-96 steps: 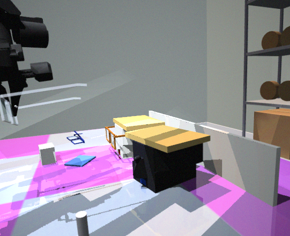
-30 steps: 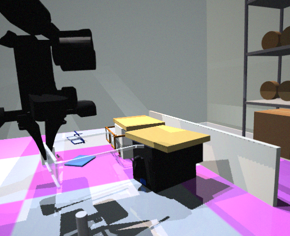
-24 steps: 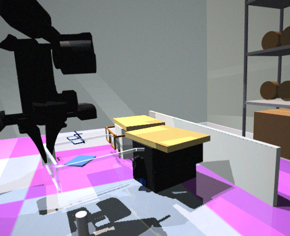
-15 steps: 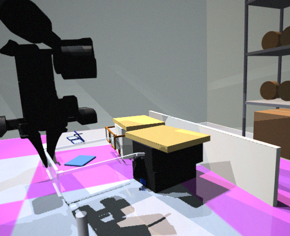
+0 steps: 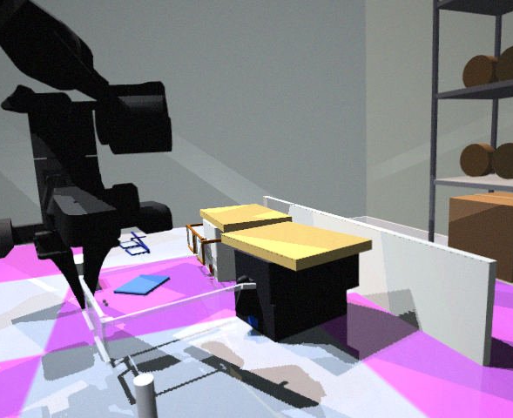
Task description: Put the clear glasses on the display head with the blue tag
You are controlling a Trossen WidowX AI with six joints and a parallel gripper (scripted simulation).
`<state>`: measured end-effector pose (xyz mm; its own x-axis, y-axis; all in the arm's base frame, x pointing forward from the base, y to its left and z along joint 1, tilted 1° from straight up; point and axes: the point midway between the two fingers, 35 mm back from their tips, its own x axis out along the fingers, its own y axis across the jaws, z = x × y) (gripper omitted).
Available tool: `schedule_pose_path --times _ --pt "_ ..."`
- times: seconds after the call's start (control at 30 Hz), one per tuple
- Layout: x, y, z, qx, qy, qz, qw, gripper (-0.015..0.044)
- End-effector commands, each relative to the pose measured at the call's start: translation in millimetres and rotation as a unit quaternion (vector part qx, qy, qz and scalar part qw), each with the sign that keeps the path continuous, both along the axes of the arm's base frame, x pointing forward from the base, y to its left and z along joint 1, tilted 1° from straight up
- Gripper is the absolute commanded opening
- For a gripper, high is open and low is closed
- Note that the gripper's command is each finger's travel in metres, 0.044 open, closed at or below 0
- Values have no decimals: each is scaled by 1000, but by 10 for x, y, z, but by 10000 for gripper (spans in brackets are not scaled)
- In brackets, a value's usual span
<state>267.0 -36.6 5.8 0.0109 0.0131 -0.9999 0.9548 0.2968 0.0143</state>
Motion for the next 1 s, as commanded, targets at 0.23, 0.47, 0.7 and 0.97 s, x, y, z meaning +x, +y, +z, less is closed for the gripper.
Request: schedule_pose_path --times 0.23,0.47,0.7,0.97 --pt "76 26 -20 -3 1 1 1000 0" --pt "175 58 -20 -4 0 1 1000 0" --pt "277 91 -18 -4 -1 1 1000 0" --pt "392 127 -14 -4 -1 1 1000 0"
